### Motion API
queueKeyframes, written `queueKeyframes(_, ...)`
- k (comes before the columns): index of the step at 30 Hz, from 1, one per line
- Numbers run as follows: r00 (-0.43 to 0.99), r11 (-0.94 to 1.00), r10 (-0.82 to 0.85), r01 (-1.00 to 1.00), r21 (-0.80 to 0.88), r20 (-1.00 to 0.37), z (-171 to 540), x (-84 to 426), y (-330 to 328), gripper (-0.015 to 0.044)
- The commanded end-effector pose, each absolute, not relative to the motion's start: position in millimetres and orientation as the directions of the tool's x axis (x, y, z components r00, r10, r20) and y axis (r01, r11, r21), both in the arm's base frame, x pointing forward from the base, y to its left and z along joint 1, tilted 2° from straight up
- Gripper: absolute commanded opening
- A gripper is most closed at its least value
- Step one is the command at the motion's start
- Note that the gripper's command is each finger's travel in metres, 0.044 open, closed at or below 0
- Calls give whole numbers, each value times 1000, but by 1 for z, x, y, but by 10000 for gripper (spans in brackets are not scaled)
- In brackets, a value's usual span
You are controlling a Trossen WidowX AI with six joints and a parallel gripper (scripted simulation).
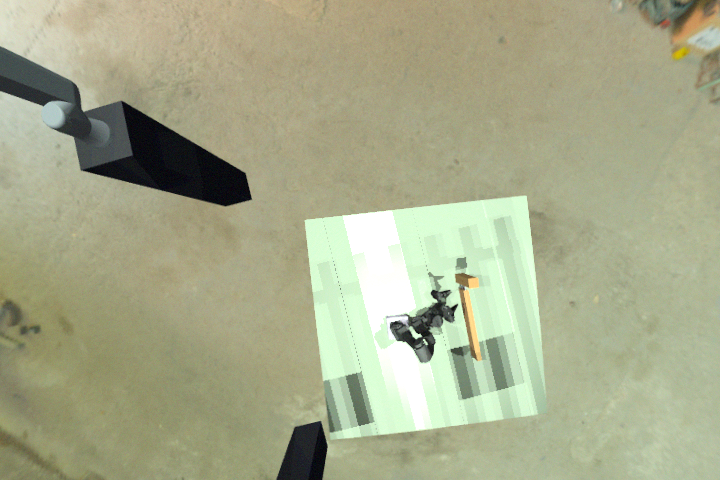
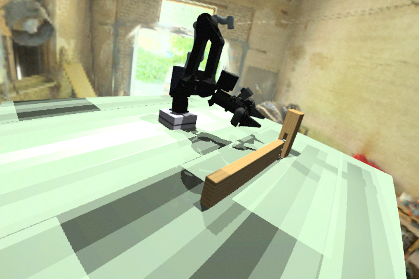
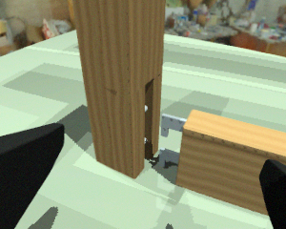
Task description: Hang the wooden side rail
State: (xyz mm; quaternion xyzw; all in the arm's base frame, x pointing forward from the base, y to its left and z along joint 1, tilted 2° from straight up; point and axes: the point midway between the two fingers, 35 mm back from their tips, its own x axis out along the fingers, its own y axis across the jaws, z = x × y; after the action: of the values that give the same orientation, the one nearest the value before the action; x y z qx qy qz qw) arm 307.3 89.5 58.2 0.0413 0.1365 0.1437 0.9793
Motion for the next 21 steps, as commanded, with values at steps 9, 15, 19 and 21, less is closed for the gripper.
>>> queueKeyframes(9, 921, 955, 294, -269, 127, -258, 58, 307, 89, 440)
queueKeyframes(15, 854, 929, 355, -367, 44, -380, 45, 336, 90, 440)
queueKeyframes(19, 757, 871, 432, -490, 10, -490, 48, 360, 83, 440)
queueKeyframes(21, 704, 835, 474, -550, 15, -529, 56, 368, 78, 440)
